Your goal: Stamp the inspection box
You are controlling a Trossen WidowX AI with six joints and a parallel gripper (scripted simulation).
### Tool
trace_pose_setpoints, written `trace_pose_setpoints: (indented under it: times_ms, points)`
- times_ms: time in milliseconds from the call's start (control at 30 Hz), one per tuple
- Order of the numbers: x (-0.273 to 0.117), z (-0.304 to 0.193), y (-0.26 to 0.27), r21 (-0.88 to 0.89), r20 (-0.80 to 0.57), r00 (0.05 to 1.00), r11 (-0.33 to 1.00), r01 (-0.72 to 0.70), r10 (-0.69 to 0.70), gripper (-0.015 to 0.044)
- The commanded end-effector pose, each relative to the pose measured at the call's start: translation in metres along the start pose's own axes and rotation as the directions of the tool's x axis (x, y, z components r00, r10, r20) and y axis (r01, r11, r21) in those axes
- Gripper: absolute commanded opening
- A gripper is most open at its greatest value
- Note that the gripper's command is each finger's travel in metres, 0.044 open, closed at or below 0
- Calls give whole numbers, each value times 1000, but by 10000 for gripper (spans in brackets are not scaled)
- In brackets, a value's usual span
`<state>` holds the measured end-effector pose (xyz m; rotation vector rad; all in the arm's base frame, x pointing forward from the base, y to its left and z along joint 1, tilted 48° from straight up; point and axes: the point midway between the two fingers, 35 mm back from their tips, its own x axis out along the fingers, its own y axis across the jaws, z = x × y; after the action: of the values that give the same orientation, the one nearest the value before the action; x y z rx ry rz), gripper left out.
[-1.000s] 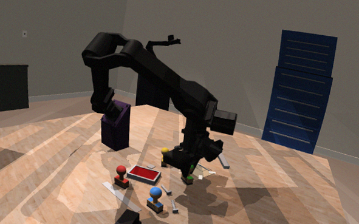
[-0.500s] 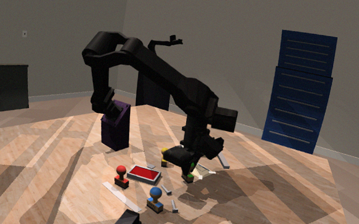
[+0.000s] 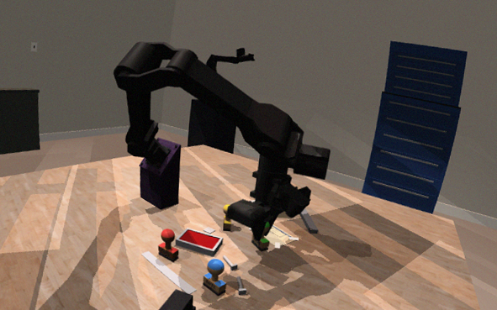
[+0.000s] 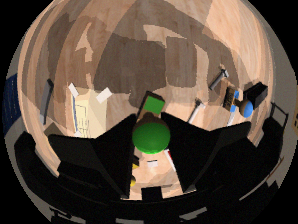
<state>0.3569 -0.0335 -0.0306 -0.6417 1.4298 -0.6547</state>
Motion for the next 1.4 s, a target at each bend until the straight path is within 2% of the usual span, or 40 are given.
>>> trace_pose_setpoints:
  times_ms: [0,1367]
  points:
    - [-4,0,1,4,2,1000,1000,-6,6,0]
    - [-24,0,1,3,1,1000,1000,-6,6,0]
